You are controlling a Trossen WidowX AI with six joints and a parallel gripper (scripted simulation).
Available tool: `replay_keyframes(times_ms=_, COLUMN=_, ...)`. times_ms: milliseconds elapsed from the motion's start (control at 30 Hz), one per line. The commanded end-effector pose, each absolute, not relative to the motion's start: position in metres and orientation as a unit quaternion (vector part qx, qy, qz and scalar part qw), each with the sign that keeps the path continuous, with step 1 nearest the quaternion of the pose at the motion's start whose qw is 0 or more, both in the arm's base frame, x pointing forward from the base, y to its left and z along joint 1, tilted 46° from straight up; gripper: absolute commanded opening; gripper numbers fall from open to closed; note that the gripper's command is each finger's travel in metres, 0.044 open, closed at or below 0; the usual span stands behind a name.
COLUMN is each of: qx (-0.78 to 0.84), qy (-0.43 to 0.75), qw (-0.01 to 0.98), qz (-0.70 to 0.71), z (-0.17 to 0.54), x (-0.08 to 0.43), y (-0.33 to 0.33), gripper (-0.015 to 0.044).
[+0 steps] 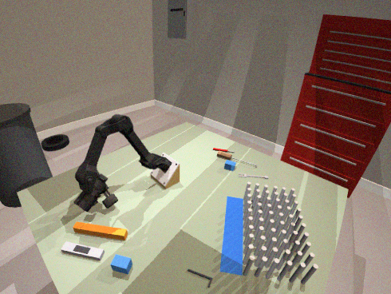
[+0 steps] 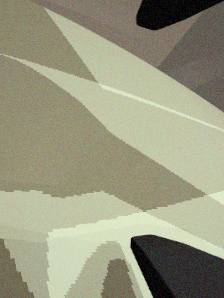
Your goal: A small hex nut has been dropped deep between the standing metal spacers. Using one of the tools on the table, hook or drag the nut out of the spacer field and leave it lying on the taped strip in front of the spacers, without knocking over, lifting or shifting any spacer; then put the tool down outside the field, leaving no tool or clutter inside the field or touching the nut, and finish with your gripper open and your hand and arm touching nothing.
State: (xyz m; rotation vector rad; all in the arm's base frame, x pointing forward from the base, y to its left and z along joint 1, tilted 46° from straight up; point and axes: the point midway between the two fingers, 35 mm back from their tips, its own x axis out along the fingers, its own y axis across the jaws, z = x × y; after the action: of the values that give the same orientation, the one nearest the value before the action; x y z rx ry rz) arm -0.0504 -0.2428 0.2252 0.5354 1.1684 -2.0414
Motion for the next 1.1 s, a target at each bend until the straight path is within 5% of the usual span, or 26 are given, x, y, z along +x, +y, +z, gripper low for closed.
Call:
replay_keyframes(times_ms=0, qx=0.182, qy=0.451, qw=0.425, qz=-0.763, z=0.219, x=-0.015, y=-0.247, gripper=0.0440)
replay_keyframes(times_ms=500, qx=0.106, qy=0.448, qw=0.653, qz=-0.601, z=0.189, x=0.134, y=-0.233, gripper=0.0440)
replay_keyframes(times_ms=1067, qx=-0.012, qy=0.435, qw=0.845, qz=-0.310, z=0.123, x=0.307, y=-0.138, gripper=0.0440)
